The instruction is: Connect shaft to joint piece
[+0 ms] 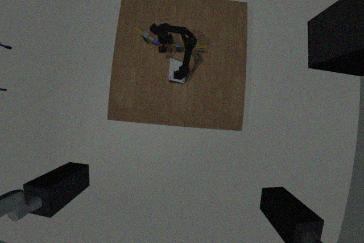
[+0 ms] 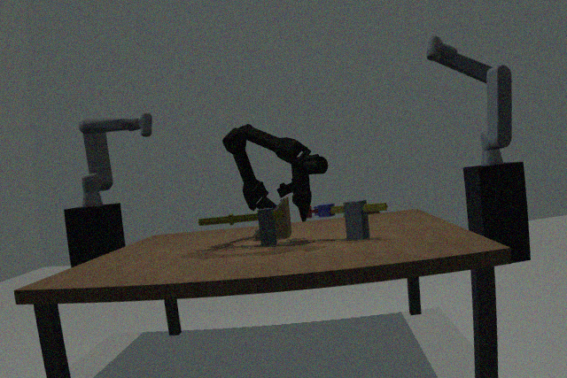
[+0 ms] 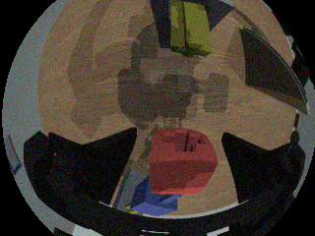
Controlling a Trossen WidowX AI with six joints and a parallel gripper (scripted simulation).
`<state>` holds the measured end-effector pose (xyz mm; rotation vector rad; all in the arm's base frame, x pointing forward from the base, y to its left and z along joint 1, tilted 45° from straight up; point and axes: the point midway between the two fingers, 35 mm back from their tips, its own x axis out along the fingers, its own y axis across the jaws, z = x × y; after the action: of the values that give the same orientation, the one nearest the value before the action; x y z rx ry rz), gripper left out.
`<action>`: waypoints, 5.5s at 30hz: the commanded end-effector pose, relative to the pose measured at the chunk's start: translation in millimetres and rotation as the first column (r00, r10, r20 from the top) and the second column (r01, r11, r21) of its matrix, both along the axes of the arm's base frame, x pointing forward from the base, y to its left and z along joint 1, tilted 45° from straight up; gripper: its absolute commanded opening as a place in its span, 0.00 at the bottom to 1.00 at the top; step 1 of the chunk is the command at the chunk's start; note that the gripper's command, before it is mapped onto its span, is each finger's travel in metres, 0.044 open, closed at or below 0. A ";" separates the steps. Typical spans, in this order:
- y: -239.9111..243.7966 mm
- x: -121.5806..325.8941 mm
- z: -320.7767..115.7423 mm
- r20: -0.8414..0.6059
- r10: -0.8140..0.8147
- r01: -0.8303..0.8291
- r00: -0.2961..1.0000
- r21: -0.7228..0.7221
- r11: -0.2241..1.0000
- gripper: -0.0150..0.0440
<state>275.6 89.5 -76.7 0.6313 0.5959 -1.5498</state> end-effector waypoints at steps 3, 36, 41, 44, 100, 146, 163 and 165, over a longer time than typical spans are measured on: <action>12.7 3.3 10.4 0.012 0.014 -0.011 1.000 -0.178 0.984 1.00; 65.1 8.2 63.6 -0.495 0.493 -0.513 0.716 0.106 0.852 1.00; 75.0 7.4 75.6 -0.562 0.580 -0.589 0.589 0.193 0.785 1.00; 80.8 6.6 83.0 -0.594 0.627 -0.626 0.505 0.248 0.739 1.00; 22.3 5.3 129.6 -0.114 0.328 -0.251 0.938 0.431 0.867 1.00; -141.8 7.1 261.2 -0.249 0.549 -0.436 0.798 0.390 0.811 1.00; -180.7 -9.7 290.4 -0.355 0.577 -0.462 0.736 0.361 0.810 1.00; -184.2 -9.1 286.4 -0.340 0.529 -0.431 0.777 0.326 0.842 1.00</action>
<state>267.3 -89.0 215.2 0.2317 1.2379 -1.0568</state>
